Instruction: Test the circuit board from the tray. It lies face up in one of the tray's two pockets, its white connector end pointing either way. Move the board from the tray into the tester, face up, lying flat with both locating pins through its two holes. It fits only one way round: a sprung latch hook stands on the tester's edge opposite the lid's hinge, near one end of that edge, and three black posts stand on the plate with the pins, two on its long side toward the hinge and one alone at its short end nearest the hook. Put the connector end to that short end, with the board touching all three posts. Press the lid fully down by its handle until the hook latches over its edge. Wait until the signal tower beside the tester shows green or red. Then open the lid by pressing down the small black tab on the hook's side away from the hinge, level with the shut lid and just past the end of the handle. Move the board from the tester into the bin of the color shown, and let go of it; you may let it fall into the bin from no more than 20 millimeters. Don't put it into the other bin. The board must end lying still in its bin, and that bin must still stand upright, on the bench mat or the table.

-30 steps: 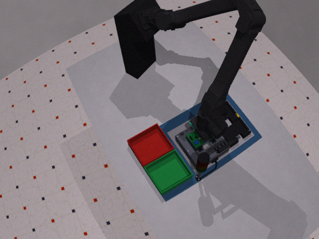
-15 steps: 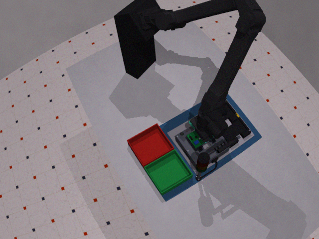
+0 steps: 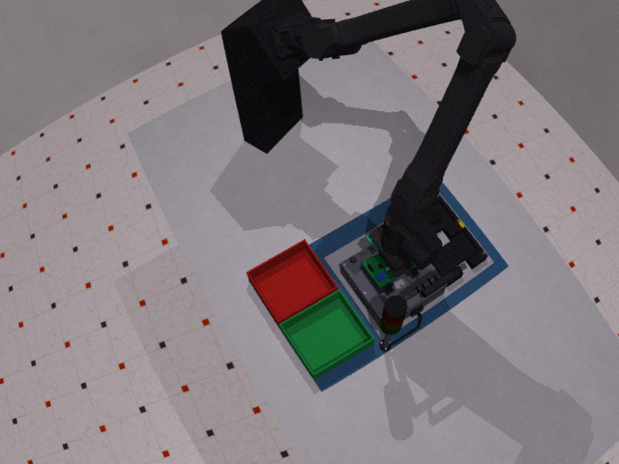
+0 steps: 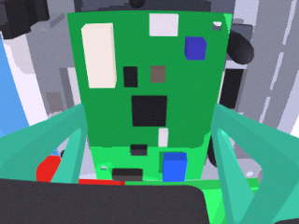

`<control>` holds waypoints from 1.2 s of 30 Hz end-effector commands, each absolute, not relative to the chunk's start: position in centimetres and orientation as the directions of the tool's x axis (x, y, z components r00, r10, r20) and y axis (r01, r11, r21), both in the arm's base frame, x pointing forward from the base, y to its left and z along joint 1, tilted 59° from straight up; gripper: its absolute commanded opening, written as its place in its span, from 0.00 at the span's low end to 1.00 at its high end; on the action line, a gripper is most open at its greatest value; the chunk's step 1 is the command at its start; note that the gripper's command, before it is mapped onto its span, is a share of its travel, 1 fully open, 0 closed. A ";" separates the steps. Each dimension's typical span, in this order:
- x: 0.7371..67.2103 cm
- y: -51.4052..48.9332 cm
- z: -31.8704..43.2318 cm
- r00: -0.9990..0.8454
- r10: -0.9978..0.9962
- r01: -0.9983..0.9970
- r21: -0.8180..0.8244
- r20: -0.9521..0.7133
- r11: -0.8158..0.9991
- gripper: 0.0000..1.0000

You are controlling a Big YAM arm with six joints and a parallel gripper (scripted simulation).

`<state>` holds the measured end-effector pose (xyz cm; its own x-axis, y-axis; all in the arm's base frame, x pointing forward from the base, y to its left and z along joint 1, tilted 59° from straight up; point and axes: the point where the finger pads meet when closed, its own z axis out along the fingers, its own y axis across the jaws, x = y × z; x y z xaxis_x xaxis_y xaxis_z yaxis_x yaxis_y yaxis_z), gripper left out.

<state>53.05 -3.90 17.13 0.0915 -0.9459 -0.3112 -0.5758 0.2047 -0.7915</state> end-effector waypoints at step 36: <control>53.6 -3.2 18.1 0.108 -0.944 -0.564 -0.801 -0.311 0.200 0.72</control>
